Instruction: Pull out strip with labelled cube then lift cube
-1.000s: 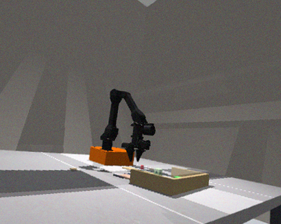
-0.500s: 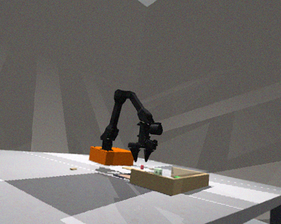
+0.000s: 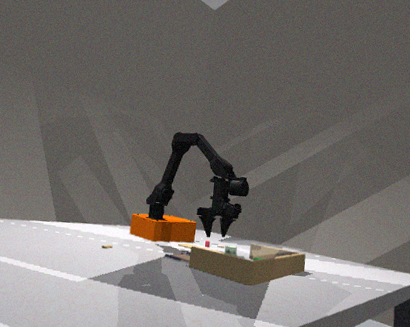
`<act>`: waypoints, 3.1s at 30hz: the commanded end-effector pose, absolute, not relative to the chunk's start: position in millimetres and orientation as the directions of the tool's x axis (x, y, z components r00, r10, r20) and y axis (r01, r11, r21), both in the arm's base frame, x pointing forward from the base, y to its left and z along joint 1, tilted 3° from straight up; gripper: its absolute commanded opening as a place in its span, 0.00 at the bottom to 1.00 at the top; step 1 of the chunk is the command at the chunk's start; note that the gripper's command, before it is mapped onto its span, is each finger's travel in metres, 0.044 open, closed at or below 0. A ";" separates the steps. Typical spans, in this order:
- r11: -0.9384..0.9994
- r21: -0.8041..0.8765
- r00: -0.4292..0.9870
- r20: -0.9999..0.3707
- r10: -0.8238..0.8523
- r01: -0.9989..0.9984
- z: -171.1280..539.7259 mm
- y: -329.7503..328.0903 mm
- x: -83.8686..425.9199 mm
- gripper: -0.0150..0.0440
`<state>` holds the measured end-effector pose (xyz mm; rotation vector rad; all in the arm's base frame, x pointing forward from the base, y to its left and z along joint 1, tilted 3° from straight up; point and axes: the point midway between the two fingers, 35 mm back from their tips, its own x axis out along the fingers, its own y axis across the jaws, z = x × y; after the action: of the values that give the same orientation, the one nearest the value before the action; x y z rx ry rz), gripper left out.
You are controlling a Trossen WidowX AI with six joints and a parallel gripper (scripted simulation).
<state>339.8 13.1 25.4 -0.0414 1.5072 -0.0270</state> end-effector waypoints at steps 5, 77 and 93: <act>0.999 -0.042 0.065 -0.997 -0.041 -0.013 31.0 14.2 368.5 1.00; 0.999 -0.044 0.066 -0.997 -0.043 -0.009 -2.1 15.0 394.2 0.25; 0.999 -0.042 0.063 -0.997 -0.041 -0.013 23.8 14.3 346.8 0.25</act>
<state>352.1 14.0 20.3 -0.0461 1.5098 -0.0224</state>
